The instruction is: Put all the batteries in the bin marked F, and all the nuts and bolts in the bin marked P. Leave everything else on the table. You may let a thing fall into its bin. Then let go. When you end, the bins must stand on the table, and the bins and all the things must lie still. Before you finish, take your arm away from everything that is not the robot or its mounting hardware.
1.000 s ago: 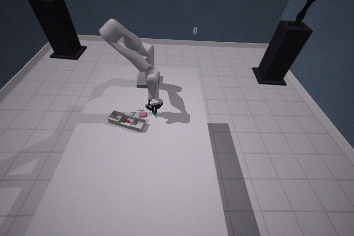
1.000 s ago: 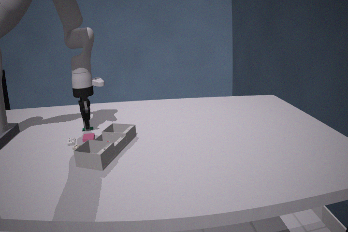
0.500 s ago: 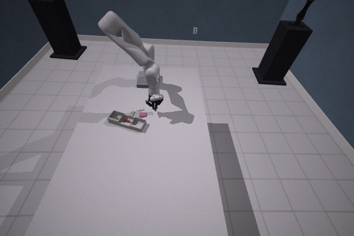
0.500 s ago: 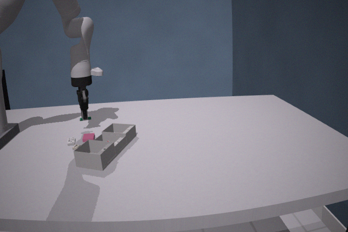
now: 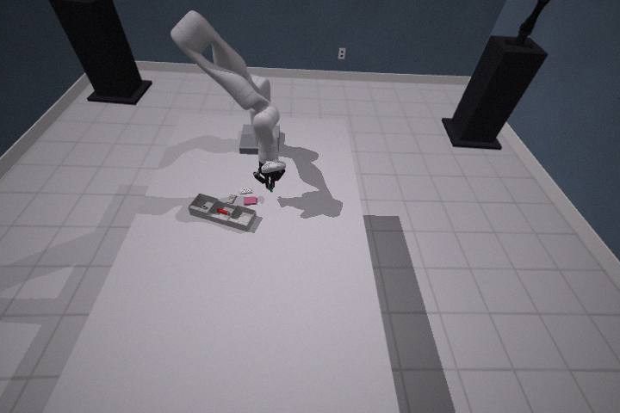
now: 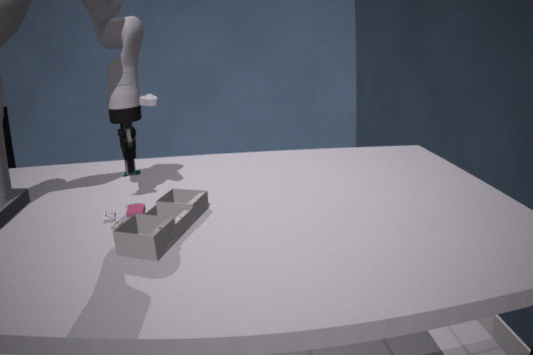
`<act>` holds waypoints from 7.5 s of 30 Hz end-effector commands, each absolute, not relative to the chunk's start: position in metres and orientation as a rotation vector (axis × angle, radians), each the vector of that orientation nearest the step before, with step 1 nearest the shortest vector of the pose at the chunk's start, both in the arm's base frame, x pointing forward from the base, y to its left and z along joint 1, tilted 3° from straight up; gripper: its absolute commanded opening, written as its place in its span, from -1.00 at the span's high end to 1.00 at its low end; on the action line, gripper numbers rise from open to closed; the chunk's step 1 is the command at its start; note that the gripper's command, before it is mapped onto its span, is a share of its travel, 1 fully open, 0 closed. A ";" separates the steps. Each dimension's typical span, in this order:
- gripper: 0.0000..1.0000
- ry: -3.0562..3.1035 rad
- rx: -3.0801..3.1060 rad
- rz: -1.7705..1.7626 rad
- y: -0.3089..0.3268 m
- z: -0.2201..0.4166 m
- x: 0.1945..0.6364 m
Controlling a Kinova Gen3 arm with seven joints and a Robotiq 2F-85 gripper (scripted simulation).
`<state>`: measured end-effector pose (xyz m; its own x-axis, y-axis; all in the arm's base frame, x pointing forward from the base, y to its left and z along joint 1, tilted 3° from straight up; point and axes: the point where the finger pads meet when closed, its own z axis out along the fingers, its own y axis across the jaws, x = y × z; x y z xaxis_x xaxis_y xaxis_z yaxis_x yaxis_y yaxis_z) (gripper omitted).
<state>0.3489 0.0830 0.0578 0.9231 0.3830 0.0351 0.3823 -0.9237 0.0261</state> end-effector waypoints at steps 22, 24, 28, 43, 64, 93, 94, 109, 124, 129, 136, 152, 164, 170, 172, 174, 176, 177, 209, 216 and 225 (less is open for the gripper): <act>0.91 0.608 3.062 0.065 0.042 0.067 0.374; 0.91 0.608 3.062 0.065 0.032 0.068 0.380; 0.91 0.608 3.061 0.065 0.011 0.068 0.393; 0.91 0.144 3.124 0.069 -0.054 0.071 0.433; 0.91 -1.164 2.923 0.072 -0.092 0.072 0.455; 0.91 -2.525 1.917 0.057 -0.090 0.072 0.456; 0.91 -2.525 1.917 0.057 -0.089 0.072 0.456; 0.91 -2.525 1.917 0.057 -0.091 0.068 0.456; 0.91 -2.525 1.917 0.057 -0.091 0.042 0.457; 0.91 -2.525 1.917 0.057 -0.091 0.036 0.457; 0.91 -2.525 1.917 0.057 -0.091 0.036 0.457; 0.52 -2.525 1.917 0.058 -0.092 0.036 0.457; 0.52 -2.525 1.917 0.057 -0.092 0.042 0.457; 0.52 -2.525 1.917 0.057 -0.091 0.048 0.456; 0.52 -2.525 1.917 0.057 -0.091 0.050 0.456; 0.52 -2.525 1.917 0.057 -0.091 0.053 0.456; 0.52 -2.525 1.917 0.057 -0.091 0.056 0.456; 0.52 -2.525 1.917 0.057 -0.091 0.057 0.456; -1.00 -2.525 1.917 0.057 -0.091 0.120 0.453; -1.00 -2.525 1.917 0.057 -0.091 0.144 0.452; -1.00 -2.525 1.917 0.057 -0.091 0.176 0.451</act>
<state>0.4473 -0.0875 0.1637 -0.2635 -0.9646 -0.0037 -0.9643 0.2635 -0.0273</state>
